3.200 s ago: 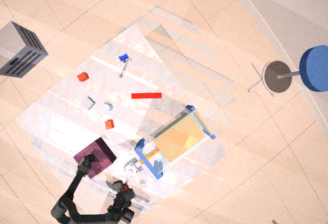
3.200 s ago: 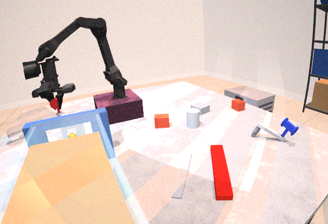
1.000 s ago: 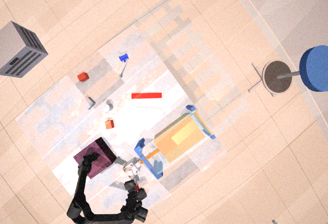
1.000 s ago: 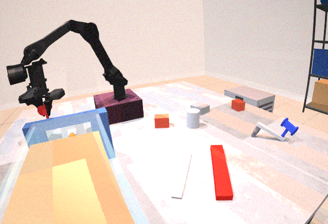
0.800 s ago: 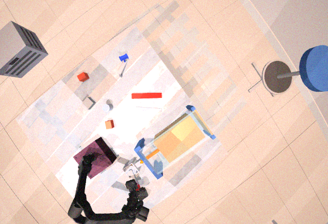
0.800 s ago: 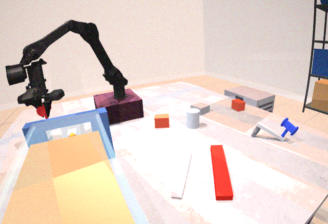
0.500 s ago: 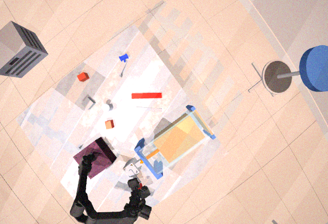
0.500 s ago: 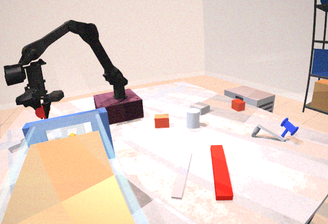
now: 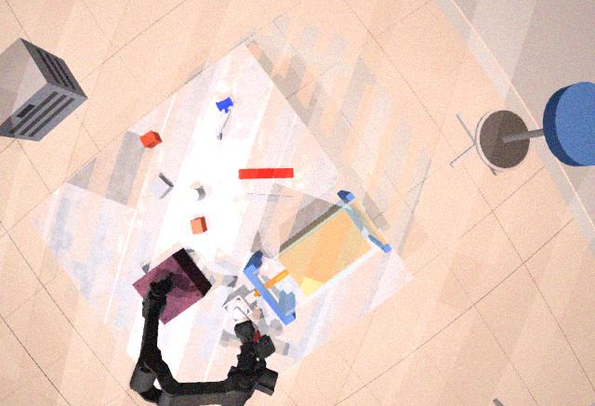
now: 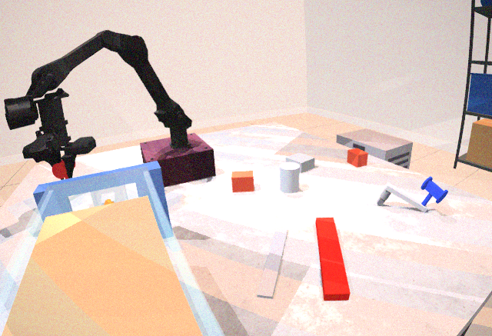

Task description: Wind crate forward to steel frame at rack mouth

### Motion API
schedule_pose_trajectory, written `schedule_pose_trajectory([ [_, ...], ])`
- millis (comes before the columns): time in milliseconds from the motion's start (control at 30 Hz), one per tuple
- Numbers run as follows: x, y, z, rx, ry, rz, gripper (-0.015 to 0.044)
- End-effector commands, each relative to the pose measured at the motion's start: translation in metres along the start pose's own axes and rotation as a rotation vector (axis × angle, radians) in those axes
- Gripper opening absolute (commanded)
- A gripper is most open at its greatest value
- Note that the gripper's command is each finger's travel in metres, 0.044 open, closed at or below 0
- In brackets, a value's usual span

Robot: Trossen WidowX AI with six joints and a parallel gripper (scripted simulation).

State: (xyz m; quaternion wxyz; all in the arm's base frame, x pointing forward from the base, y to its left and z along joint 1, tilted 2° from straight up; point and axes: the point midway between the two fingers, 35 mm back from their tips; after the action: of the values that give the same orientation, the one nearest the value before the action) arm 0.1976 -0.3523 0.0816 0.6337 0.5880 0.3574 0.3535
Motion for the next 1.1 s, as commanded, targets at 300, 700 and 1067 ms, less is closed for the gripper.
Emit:
schedule_pose_trajectory([
  [300, 0.029, 0.001, 0.022, -0.023, 0.033, 0.028, 0.0],
  [700, 0.032, 0.001, 0.024, -0.023, 0.033, 0.028, 0.0],
  [1067, 0.033, 0.001, 0.024, -0.023, 0.033, 0.028, 0.0],
])
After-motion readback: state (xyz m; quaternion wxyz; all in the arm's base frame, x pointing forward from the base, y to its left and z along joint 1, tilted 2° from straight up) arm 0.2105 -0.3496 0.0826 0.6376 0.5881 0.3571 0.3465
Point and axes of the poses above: the point midway between the two fingers, 35 mm back from their tips, its own y axis back along the fingers, its own x axis across the jaws, z = x × y, and after that the axes turned 11 degrees about -y, right-handed
